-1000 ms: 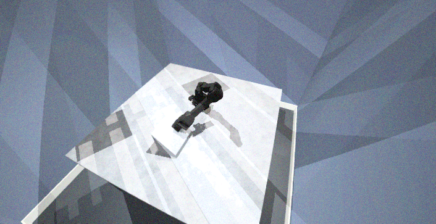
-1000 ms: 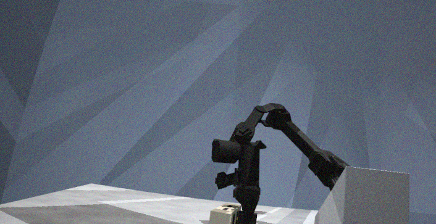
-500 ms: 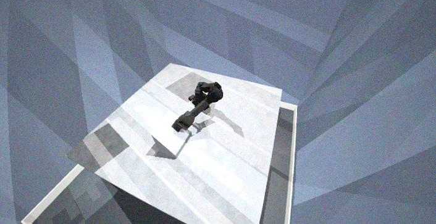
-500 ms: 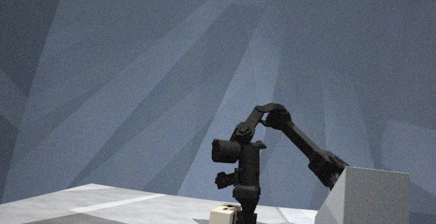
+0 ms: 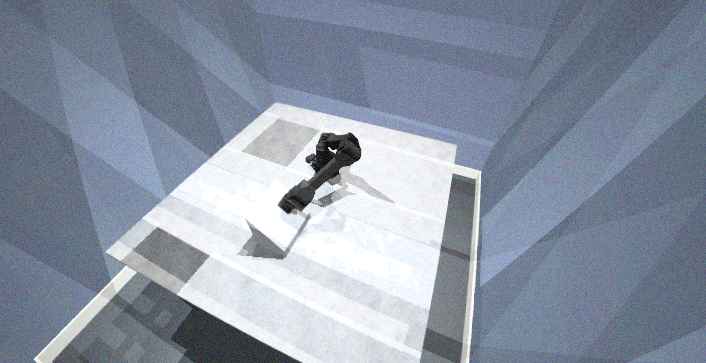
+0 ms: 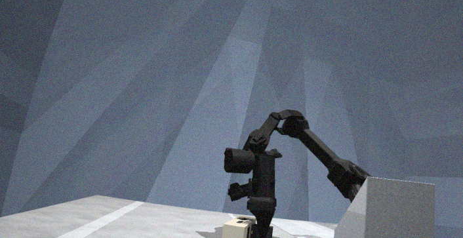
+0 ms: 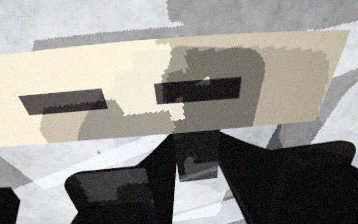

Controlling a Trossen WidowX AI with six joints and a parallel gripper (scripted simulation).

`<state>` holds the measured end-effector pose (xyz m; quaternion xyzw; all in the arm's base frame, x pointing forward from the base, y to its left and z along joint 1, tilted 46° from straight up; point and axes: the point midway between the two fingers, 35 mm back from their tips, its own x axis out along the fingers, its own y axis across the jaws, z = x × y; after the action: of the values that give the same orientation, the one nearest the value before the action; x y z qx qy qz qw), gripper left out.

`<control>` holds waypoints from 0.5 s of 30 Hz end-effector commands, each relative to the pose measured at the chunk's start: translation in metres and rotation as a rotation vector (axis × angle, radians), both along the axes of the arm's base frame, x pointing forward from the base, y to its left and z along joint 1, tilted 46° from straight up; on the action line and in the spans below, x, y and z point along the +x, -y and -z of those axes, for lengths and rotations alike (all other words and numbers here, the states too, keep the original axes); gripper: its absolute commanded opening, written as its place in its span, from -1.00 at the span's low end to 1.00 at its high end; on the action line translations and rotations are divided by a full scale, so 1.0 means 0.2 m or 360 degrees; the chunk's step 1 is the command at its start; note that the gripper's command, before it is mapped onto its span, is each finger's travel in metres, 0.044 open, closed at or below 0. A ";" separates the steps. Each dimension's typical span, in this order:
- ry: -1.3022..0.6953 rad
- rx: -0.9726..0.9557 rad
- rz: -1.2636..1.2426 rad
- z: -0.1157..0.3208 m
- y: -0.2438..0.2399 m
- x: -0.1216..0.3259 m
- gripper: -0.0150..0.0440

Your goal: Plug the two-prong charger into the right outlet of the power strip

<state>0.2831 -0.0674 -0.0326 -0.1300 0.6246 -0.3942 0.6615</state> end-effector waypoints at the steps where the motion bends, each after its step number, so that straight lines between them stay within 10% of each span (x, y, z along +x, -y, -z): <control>1: 0.0050 -0.0019 0.0002 -0.03 0.01 0.05 -0.49; 15: 0.0051 -0.0019 0.0002 -0.03 0.01 0.07 -0.49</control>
<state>0.2861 -0.0678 -0.0313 -0.1274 0.6263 -0.3950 0.6599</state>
